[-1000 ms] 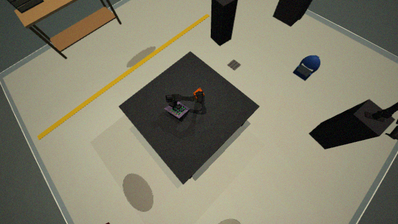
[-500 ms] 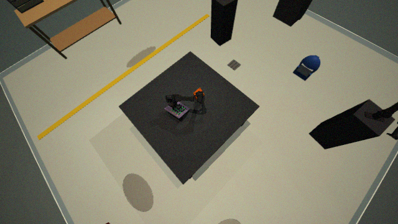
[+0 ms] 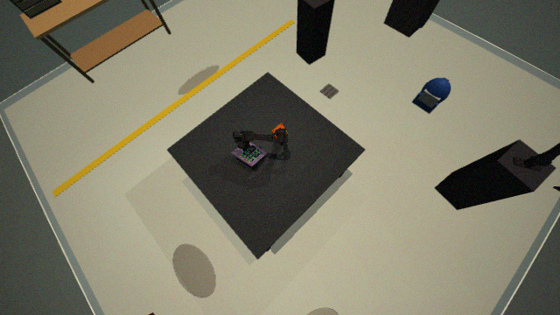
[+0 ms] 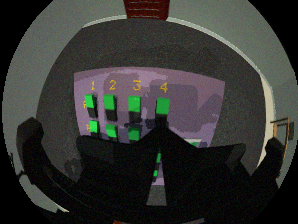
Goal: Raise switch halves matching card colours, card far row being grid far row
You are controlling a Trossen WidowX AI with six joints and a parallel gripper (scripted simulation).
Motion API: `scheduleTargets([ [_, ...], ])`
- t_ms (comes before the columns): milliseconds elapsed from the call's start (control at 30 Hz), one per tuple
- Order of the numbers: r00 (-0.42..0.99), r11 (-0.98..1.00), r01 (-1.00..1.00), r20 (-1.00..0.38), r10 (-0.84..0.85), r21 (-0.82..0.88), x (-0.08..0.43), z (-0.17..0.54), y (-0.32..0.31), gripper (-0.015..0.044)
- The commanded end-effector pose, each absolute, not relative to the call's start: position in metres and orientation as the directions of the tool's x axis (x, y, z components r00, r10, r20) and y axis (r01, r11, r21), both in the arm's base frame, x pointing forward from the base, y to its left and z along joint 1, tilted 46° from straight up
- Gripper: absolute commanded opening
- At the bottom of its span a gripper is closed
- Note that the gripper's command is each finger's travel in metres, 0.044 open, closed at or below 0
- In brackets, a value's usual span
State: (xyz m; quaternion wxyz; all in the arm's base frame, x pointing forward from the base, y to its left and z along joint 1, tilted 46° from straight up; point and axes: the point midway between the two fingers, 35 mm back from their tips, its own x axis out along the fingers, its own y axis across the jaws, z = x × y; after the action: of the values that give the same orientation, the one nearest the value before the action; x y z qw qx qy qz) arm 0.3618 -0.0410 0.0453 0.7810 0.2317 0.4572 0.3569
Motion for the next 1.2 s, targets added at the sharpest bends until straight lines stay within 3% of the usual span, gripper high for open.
scheduleTargets([
  [0,0.325,0.644,-0.345,-0.556,0.765,0.683,0.350,0.068,-0.075,0.0000],
  [200,0.324,0.643,-0.345,-0.556,0.765,0.684,0.348,0.069,-0.076,0.0000],
  [400,0.323,0.644,-0.344,-0.557,0.765,0.684,0.314,0.050,-0.075,0.0000],
  [1167,0.347,0.642,-0.345,-0.542,0.765,0.685,0.329,0.024,-0.038,0.0000],
])
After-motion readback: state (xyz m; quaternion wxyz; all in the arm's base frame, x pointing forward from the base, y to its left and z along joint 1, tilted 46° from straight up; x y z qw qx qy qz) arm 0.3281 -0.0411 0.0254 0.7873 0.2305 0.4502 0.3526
